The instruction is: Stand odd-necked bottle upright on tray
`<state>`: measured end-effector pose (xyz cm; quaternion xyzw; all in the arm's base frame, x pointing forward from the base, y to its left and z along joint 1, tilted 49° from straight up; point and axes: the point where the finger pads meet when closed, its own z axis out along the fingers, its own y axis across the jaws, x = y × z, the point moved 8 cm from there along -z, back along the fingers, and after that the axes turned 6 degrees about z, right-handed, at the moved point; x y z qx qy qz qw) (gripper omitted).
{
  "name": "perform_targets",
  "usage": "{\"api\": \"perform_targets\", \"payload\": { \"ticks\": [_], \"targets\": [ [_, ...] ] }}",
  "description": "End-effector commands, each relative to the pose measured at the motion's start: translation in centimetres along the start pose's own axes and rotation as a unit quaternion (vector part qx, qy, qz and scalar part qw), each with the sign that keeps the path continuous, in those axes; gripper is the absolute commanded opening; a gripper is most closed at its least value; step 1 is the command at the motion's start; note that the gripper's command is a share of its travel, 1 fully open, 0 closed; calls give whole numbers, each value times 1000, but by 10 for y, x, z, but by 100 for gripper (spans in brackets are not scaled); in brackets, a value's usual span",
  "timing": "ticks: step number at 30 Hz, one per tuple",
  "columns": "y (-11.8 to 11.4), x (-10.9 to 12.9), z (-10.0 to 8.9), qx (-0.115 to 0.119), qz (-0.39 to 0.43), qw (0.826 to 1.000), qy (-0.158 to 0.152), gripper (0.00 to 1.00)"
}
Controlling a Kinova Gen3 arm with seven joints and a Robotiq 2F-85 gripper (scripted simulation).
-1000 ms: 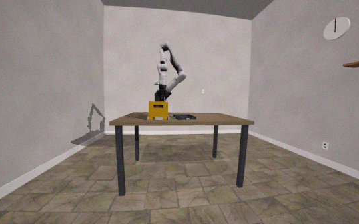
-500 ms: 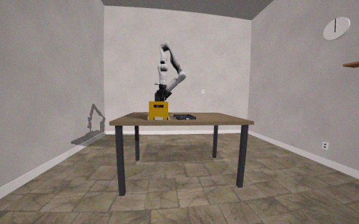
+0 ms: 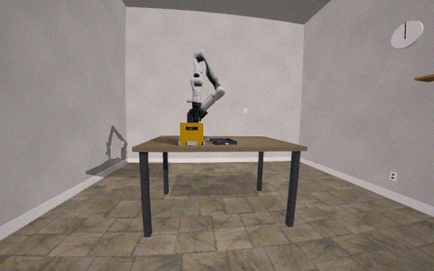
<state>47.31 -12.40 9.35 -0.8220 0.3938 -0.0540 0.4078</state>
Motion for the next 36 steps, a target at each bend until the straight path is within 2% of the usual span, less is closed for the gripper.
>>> {"api": "perform_targets", "payload": {
  "ticks": [1, 23, 36],
  "targets": [
    [-1, 0, 1, 1, 2, 1000, 1, 64],
    [-1, 1, 15, 1, 2, 1000, 2, 64],
    [-1, 2, 33, 1, 2, 1000, 2, 64]
  ]
}}
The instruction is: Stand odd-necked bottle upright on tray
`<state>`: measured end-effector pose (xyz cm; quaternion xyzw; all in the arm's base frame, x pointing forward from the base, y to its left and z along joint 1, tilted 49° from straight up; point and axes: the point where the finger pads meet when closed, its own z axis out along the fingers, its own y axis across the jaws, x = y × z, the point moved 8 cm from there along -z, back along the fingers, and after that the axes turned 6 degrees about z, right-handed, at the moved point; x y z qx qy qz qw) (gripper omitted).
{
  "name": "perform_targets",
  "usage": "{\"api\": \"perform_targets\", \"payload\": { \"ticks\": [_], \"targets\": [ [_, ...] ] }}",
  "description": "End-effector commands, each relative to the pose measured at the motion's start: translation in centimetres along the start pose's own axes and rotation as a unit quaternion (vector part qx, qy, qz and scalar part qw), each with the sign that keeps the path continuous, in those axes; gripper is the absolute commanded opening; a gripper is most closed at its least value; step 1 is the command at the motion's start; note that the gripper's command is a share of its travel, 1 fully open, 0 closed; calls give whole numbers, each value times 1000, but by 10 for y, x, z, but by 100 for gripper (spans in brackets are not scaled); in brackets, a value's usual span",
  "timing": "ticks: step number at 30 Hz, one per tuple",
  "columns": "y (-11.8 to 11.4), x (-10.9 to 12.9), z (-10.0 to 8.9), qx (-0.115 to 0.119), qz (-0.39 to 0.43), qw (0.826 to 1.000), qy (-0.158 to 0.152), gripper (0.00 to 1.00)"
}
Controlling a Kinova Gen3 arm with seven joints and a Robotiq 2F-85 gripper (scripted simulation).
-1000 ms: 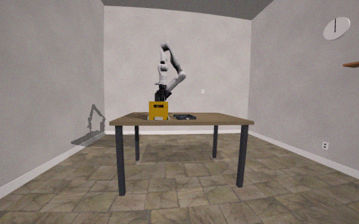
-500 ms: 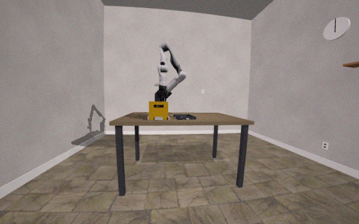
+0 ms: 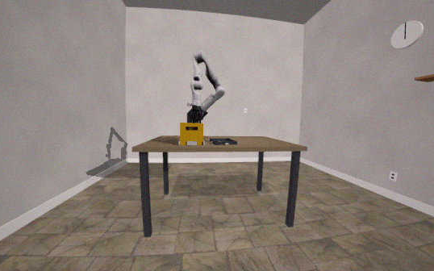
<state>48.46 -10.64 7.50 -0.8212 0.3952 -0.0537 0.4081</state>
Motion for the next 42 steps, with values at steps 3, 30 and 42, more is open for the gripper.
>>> {"api": "perform_targets", "payload": {
  "ticks": [3, 30, 42],
  "targets": [
    [-1, 2, 7, 1, 1, 1000, 2, 64],
    [-1, 1, 17, 1, 1, 1000, 2, 64],
    [-1, 1, 17, 1, 1, 1000, 2, 64]
  ]
}}
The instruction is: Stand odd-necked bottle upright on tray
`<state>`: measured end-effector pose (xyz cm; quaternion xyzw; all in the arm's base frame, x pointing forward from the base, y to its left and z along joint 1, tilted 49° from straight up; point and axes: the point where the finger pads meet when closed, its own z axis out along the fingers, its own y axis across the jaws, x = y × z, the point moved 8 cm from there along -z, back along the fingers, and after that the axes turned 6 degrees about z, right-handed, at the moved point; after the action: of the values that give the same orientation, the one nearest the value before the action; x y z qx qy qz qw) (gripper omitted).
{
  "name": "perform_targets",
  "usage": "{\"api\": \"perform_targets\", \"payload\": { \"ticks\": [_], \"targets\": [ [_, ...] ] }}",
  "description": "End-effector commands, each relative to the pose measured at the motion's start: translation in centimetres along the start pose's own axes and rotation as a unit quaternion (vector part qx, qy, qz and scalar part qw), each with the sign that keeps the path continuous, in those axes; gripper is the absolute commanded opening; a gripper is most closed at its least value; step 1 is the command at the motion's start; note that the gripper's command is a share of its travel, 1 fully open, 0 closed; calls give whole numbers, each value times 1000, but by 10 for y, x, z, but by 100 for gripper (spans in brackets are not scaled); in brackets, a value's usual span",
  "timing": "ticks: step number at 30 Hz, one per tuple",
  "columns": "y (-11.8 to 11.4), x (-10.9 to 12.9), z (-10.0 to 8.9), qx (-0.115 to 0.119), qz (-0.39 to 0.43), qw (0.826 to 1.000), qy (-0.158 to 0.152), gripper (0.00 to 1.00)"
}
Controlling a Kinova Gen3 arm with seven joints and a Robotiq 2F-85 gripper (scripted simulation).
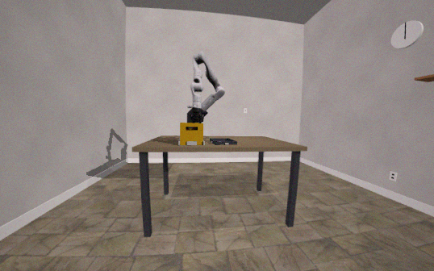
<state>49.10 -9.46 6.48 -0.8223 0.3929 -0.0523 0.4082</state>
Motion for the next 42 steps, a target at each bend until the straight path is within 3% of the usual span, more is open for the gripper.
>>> {"api": "perform_targets", "payload": {
  "ticks": [1, 18, 19, 42],
  "targets": [
    [0, 3, 1, 2, 2, 1000, 4, 64],
    [0, 3, 1, 2, 2, 1000, 4, 64],
    [0, 3, 1, 2, 2, 1000, 4, 0],
    [0, 3, 1, 2, 2, 1000, 4, 0]
  ]
}}
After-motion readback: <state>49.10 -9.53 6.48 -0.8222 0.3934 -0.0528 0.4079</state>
